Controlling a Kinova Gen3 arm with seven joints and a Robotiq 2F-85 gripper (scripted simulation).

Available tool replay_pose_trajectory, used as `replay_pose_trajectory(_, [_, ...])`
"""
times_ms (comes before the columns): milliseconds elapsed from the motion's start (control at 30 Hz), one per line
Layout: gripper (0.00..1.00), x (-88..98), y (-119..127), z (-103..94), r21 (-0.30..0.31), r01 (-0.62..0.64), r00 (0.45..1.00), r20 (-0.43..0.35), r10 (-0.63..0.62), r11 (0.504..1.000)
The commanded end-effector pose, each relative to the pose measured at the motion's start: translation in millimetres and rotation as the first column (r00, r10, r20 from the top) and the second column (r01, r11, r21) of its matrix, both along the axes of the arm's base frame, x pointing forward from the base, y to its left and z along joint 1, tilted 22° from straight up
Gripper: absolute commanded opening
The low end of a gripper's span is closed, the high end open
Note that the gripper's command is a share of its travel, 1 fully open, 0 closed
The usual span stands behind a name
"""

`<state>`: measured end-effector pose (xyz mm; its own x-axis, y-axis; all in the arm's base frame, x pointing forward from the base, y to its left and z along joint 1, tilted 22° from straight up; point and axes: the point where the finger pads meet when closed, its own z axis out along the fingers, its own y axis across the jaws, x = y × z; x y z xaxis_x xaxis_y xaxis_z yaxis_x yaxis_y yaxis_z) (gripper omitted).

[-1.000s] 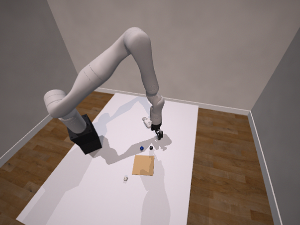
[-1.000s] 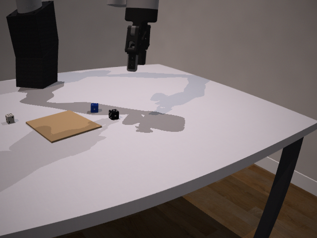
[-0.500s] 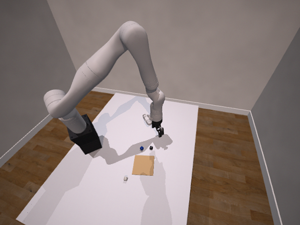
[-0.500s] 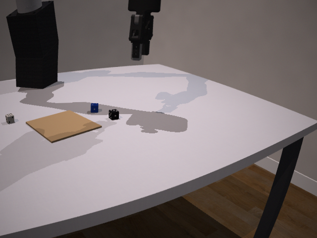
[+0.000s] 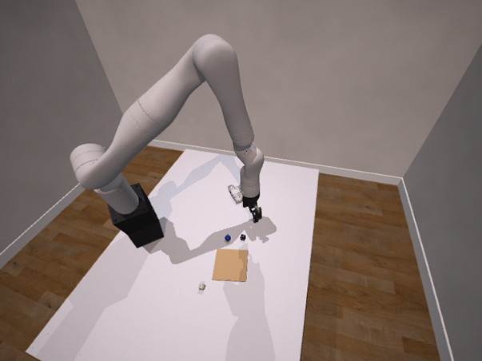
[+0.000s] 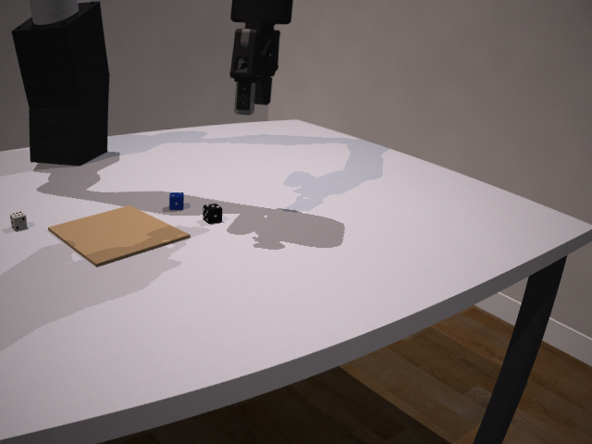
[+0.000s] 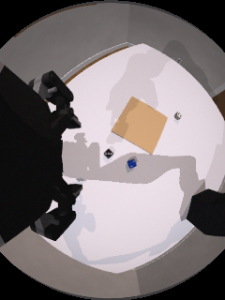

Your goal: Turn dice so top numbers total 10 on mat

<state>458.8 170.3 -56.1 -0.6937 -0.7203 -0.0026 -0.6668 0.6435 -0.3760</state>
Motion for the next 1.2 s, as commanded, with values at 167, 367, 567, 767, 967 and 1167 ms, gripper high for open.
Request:
replay_pose_trajectory(167, [1.0, 2.6, -11, 2.4, 0.002, 0.006, 1.0, 0.006, -0.006, 1.0])
replay_pose_trajectory(367, [1.0, 3.0, -18, 2.4, 0.005, 0.016, 1.0, 0.008, -0.016, 1.0])
replay_pose_trajectory(567, [1.0, 3.4, -27, 2.5, 0.008, 0.027, 1.0, 0.011, -0.027, 1.0])
replay_pose_trajectory(767, [1.0, 3.6, -37, 2.6, 0.012, 0.041, 0.999, 0.014, -0.041, 0.999])
replay_pose_trajectory(967, [1.0, 3.6, -37, 2.6, 0.012, 0.041, 0.999, 0.014, -0.041, 0.999])
replay_pose_trajectory(1167, [1.0, 3.5, -47, 2.8, 0.017, 0.056, 0.998, 0.018, -0.056, 0.998])
